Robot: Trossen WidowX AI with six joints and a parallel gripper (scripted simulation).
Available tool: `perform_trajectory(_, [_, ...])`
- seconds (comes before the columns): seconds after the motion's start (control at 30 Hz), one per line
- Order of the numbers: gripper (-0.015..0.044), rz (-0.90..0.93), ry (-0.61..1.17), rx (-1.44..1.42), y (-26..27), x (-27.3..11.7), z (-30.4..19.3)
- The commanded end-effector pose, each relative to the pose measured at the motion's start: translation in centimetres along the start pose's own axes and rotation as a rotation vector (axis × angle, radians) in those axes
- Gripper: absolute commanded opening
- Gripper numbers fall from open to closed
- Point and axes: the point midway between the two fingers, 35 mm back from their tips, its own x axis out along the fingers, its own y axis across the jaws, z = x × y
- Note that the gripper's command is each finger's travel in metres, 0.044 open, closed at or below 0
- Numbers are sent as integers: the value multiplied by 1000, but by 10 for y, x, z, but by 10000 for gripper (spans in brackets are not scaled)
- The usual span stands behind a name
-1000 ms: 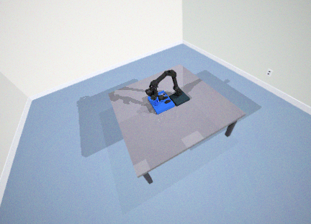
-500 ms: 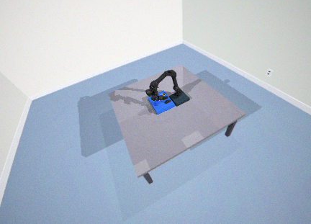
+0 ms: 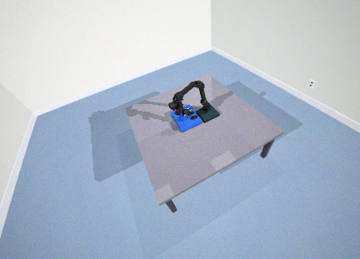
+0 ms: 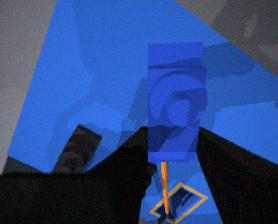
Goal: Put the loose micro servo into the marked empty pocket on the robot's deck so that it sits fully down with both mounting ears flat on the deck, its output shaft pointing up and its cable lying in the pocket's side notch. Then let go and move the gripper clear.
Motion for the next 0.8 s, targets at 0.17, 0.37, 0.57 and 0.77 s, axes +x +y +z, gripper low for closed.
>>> perform_trajectory(0.17, [0, -12, -14, -4, 2, -14, -4])
perform_trajectory(0.37, [0, -12, -14, -4, 5, -14, -7])
perform_trajectory(0.57, [0, -11, -13, -4, 15, -14, -15])
perform_trajectory(0.77, [0, -12, -13, -4, 6, -14, -21])
